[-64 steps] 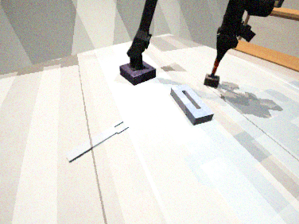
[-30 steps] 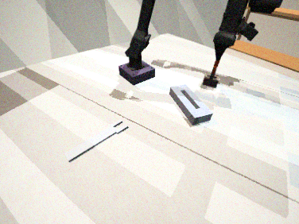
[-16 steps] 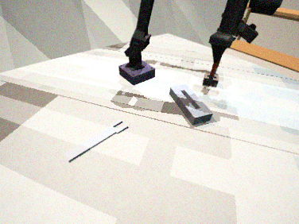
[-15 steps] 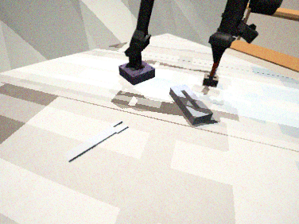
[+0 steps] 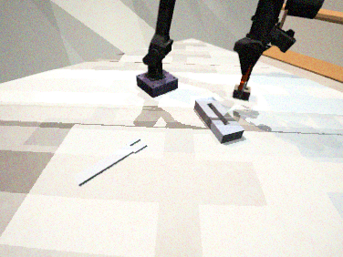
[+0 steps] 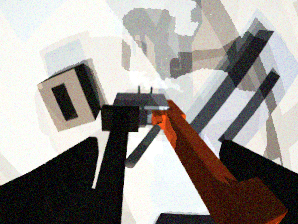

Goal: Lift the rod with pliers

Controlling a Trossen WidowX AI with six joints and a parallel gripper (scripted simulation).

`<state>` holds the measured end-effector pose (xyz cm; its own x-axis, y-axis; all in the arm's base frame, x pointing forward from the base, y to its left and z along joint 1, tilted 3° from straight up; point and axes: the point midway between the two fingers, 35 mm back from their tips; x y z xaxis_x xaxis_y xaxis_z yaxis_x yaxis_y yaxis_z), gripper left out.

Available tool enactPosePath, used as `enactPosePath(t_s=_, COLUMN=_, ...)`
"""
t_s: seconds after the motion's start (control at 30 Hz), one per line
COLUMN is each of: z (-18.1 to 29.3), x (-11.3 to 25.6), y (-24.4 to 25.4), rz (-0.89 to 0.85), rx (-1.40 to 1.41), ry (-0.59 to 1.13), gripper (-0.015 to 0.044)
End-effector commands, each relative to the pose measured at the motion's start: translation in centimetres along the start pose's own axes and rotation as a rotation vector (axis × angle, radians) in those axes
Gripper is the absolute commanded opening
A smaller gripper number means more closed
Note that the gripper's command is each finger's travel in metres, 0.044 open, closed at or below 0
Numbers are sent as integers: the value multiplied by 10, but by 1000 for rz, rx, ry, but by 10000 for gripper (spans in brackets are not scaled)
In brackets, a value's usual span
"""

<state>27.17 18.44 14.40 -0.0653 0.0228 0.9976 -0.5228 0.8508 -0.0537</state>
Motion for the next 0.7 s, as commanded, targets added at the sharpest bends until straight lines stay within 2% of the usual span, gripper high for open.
enactPosePath(t_s=0.0, z=2, x=3, y=-6, rz=-4, rx=-31, ry=-12, gripper=318)
enactPosePath(t_s=0.67, z=10, x=3, y=-38, rz=-2, rx=-167, ry=-10, gripper=318)
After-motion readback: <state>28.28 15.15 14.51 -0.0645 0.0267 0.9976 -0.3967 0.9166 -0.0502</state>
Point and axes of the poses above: the point midway between the two fingers, 35 mm back from their tips, its own x axis back along the fingers, its own y axis across the jaws, z = x × y, and after that the axes turned 13 degrees about x, right-handed
